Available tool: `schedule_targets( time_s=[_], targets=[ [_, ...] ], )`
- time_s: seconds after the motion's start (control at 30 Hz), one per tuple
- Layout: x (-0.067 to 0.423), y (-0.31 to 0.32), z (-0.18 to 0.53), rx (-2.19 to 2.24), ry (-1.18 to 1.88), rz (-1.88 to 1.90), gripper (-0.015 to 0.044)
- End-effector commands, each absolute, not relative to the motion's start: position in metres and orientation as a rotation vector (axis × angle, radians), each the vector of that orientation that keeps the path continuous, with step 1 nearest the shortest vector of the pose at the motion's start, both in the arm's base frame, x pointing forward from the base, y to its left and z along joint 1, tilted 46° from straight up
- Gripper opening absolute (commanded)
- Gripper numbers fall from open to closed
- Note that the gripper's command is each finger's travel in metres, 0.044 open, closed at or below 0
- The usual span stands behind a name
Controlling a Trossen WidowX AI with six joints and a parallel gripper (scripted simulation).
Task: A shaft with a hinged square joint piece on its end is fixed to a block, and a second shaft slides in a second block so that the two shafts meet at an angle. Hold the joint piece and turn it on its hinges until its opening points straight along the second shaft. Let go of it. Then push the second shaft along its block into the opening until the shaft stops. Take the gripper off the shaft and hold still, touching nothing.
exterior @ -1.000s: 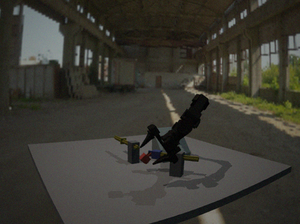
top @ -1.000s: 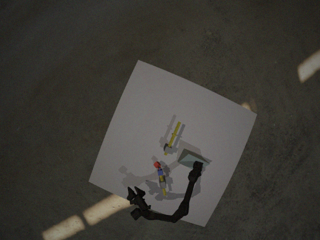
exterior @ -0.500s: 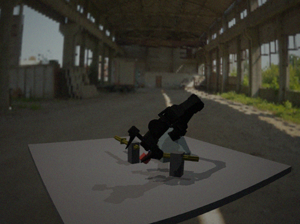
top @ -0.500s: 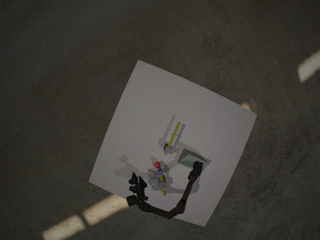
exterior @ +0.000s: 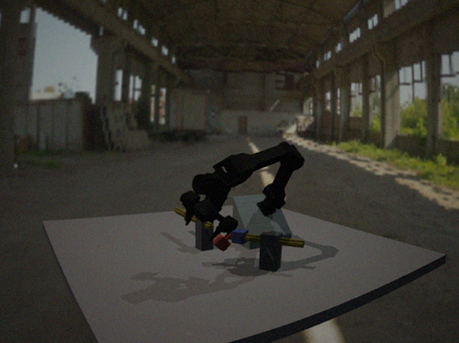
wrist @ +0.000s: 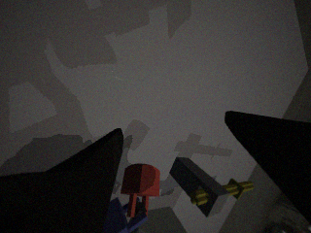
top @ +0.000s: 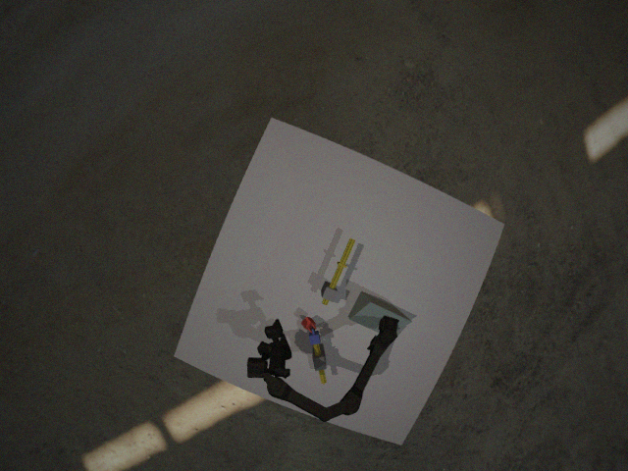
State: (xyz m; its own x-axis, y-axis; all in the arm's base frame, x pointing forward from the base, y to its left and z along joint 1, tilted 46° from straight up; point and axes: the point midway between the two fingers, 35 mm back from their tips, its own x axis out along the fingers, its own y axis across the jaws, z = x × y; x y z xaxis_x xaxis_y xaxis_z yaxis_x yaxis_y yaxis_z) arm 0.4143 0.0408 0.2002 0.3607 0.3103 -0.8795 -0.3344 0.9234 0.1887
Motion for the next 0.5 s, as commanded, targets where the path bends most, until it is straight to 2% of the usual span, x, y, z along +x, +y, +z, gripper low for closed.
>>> schedule_targets(
  time_s=[0.0, 0.47],
  targets=[
    [0.406, 0.03, 0.187, 0.092, 1.192, 0.433, 0.044],
    [0.38, -0.008, 0.163, 0.546, 1.32, 0.471, 0.044]
  ],
)
